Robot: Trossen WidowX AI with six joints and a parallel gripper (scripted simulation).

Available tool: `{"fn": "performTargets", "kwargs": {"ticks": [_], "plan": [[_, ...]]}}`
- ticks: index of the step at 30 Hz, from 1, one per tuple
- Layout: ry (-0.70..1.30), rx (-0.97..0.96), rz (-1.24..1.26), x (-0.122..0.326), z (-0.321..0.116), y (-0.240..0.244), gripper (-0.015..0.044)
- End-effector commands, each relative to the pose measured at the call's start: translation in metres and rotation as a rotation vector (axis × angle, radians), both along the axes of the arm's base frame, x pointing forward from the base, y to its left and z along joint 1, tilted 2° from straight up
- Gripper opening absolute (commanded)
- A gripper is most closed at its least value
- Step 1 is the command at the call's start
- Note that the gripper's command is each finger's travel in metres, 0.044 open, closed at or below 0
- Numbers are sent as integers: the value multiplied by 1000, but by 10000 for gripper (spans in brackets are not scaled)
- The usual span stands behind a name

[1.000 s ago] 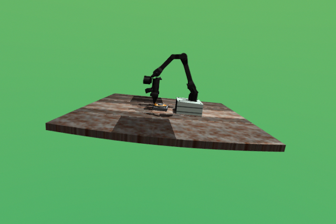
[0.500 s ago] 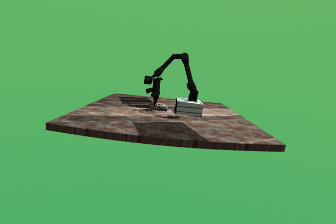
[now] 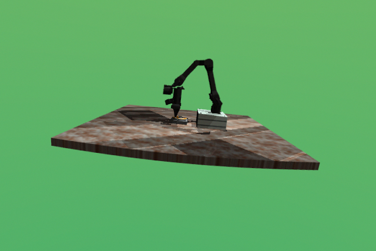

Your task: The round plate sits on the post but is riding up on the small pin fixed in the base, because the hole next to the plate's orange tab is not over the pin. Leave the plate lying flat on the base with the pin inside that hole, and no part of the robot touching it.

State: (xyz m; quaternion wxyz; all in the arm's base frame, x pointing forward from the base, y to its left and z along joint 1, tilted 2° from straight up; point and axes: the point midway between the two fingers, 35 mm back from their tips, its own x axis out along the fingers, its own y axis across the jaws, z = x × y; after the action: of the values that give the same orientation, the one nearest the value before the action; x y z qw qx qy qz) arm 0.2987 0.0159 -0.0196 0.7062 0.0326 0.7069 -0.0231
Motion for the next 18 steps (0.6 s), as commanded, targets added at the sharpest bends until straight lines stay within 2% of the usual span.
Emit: {"fn": "performTargets", "kwargs": {"ticks": [1,13,18], "plan": [[3,5,-4,-5,0,3,0],[3,5,-4,-11,0,6,0],[3,5,-4,-10,26,5,0]]}}
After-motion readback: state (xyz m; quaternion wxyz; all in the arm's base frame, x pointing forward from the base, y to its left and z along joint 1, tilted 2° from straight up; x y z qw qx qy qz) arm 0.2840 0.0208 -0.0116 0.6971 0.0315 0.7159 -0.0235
